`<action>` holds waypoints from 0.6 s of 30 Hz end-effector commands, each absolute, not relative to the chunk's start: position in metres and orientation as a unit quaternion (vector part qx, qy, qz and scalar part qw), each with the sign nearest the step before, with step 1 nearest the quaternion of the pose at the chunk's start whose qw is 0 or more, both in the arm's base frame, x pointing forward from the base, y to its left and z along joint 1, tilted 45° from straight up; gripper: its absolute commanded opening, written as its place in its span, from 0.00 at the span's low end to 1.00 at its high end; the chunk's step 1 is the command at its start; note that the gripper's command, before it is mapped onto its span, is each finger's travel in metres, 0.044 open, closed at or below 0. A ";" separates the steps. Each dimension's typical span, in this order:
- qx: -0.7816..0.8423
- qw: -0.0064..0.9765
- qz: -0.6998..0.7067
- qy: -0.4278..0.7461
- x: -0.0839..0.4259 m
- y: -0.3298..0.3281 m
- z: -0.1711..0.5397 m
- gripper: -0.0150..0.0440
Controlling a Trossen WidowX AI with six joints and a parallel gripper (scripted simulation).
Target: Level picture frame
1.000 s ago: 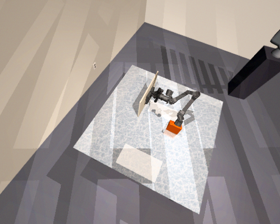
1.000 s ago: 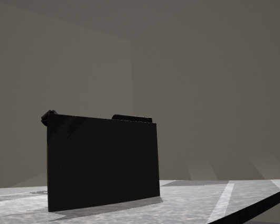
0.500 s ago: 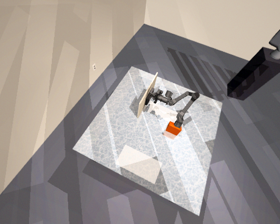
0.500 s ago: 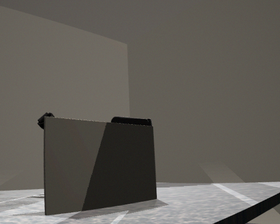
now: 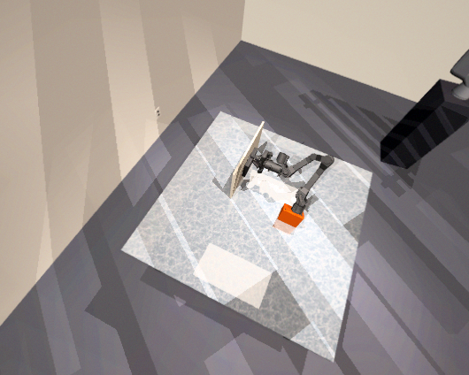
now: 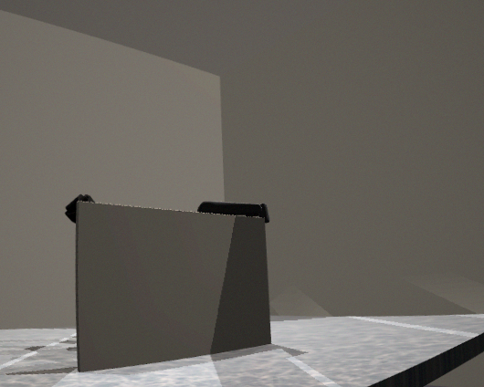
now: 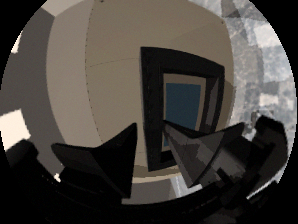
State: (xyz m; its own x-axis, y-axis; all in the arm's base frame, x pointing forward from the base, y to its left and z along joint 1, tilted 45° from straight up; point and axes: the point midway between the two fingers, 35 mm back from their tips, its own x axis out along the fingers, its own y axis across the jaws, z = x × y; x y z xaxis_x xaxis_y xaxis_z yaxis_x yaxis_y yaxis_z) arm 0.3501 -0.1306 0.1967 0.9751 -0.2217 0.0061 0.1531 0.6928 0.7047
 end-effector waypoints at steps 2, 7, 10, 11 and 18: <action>0.380 0.918 -0.102 -0.045 0.350 -0.131 0.197 0.69; 0.388 0.915 -0.101 -0.046 0.338 -0.130 0.200 0.69; 0.406 0.907 -0.099 -0.047 0.313 -0.127 0.203 0.69; 0.412 0.905 -0.098 -0.048 0.305 -0.126 0.203 0.69; 0.451 0.886 -0.093 -0.050 0.256 -0.113 0.194 0.69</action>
